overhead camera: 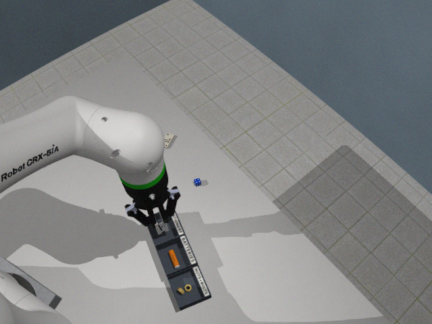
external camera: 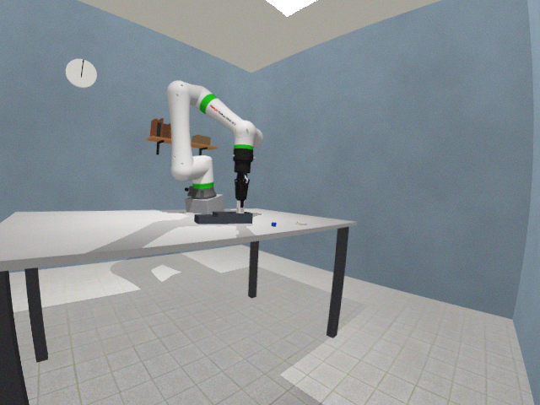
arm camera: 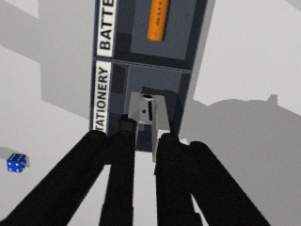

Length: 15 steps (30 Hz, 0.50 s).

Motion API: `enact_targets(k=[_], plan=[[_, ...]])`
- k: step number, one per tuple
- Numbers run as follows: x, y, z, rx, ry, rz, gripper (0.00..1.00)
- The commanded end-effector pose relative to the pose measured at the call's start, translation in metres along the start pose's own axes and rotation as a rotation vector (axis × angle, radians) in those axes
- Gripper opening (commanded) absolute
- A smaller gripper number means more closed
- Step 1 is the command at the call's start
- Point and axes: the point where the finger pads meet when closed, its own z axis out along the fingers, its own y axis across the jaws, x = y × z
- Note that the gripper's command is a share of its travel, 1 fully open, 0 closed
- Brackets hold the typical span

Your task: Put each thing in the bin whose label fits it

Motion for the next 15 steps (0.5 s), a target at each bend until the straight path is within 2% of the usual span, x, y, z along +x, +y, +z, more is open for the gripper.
enact_targets(k=[1, 10, 15], plan=[[0.000, 0.000, 0.002, 0.001, 0.000, 0.000, 0.15], [0.000, 0.000, 0.019, 0.001, 0.000, 0.000, 0.15], [0.000, 0.000, 0.019, 0.001, 0.000, 0.000, 0.15]])
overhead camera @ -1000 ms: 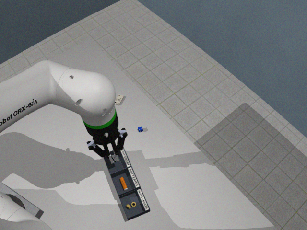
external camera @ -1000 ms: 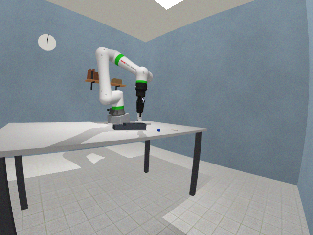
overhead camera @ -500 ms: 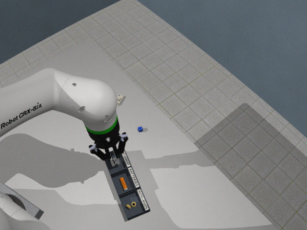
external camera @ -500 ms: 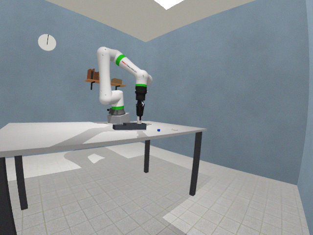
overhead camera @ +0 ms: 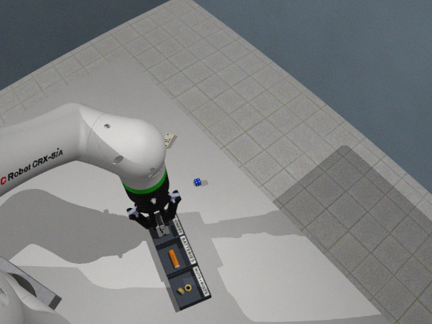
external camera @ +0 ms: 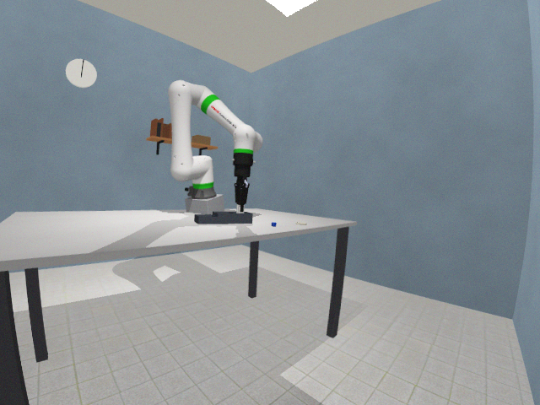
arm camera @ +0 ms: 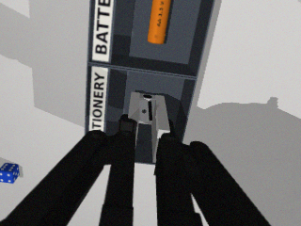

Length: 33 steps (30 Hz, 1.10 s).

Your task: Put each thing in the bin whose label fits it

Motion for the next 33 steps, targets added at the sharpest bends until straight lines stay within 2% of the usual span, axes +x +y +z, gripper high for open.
enact_targets(k=[1, 7, 8, 25, 33], plan=[[0.000, 0.000, 0.000, 0.000, 0.000, 0.000, 0.15], [0.000, 0.000, 0.000, 0.000, 0.000, 0.000, 0.15], [0.000, 0.000, 0.000, 0.000, 0.000, 0.000, 0.26], [0.000, 0.000, 0.000, 0.000, 0.000, 0.000, 0.26], [0.000, 0.000, -0.011, 0.000, 0.000, 0.000, 0.26]])
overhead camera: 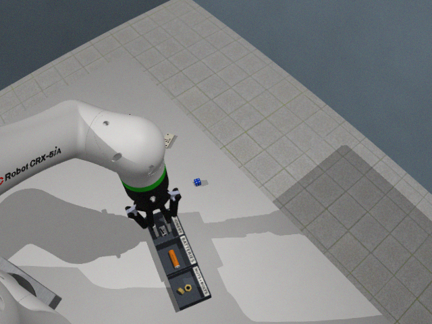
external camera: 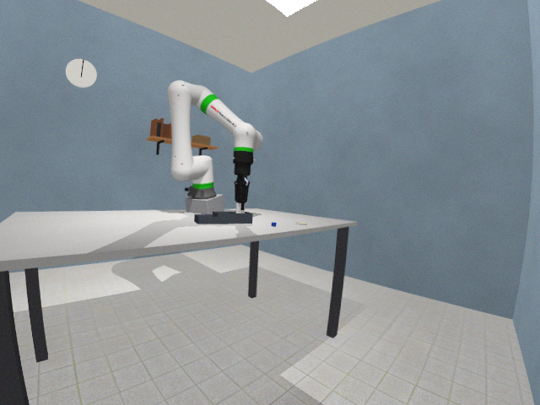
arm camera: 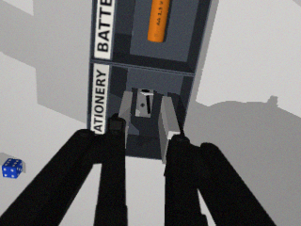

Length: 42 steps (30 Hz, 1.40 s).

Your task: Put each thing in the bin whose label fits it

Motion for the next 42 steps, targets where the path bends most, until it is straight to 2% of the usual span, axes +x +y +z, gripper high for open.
enact_targets(k=[1, 14, 19, 25, 26, 36, 38, 42], plan=[[0.000, 0.000, -0.004, 0.000, 0.000, 0.000, 0.26], [0.000, 0.000, -0.019, 0.000, 0.000, 0.000, 0.26], [0.000, 0.000, -0.043, 0.000, 0.000, 0.000, 0.26], [0.000, 0.000, -0.043, 0.000, 0.000, 0.000, 0.26], [0.000, 0.000, -0.047, 0.000, 0.000, 0.000, 1.00], [0.000, 0.000, -0.087, 0.000, 0.000, 0.000, 1.00], [0.000, 0.000, -0.087, 0.000, 0.000, 0.000, 1.00], [0.000, 0.000, -0.103, 0.000, 0.000, 0.000, 1.00]])
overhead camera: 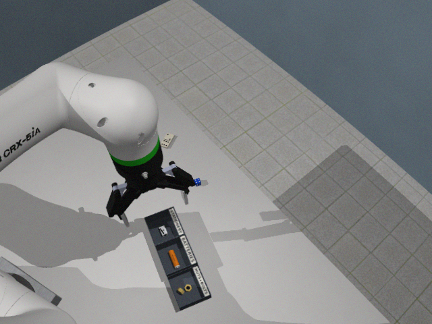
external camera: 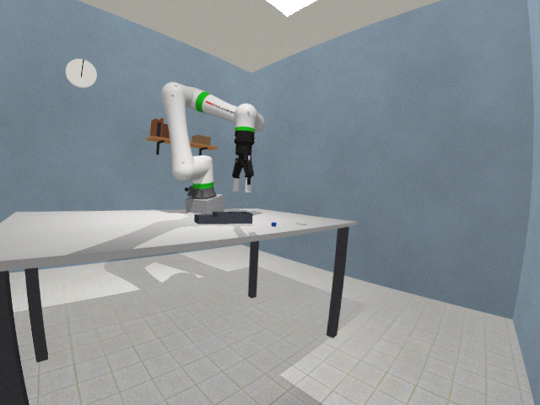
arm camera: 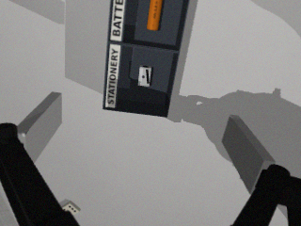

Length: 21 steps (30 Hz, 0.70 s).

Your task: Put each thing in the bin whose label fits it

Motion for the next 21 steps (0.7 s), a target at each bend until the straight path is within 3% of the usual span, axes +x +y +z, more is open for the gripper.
enact_targets(k=[1, 11, 21], plan=[[0.000, 0.000, -0.013, 0.000, 0.000, 0.000, 1.00], [0.000, 0.000, -0.053, 0.000, 0.000, 0.000, 1.00], [0.000, 0.000, -0.067, 0.000, 0.000, 0.000, 1.00]])
